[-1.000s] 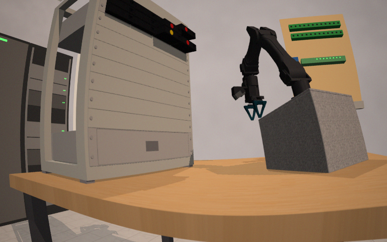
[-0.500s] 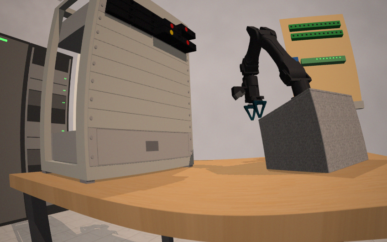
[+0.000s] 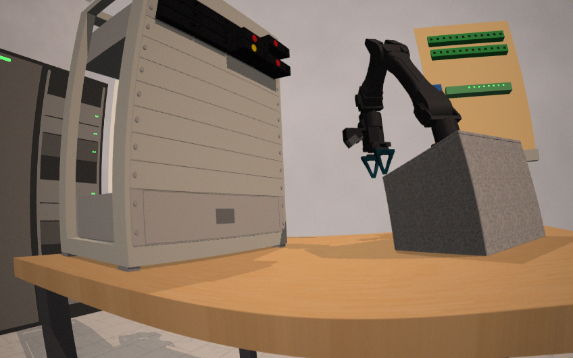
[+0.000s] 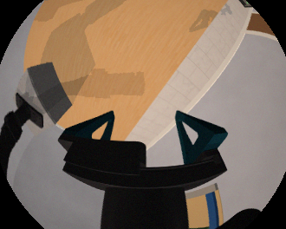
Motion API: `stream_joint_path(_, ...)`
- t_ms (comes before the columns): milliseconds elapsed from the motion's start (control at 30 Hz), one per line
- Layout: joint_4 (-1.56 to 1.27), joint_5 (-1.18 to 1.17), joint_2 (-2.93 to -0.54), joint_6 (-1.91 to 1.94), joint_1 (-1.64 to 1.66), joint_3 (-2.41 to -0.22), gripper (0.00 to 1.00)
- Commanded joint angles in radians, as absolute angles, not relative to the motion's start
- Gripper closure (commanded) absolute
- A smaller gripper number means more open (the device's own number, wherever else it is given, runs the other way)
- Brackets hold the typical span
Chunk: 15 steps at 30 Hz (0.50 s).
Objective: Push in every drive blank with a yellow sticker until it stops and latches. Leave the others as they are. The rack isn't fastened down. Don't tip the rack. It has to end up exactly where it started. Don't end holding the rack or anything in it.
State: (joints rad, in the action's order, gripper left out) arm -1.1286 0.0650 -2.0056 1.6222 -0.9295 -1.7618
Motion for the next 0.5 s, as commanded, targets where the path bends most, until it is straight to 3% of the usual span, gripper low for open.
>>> stream_joint_path(0, -1.128, 0.065, -1.997, 1.622, -0.93, -1.766, 0.0)
stream_joint_path(467, -1.081, 0.087, -1.925, 1.637, -0.916, -1.683, 0.0)
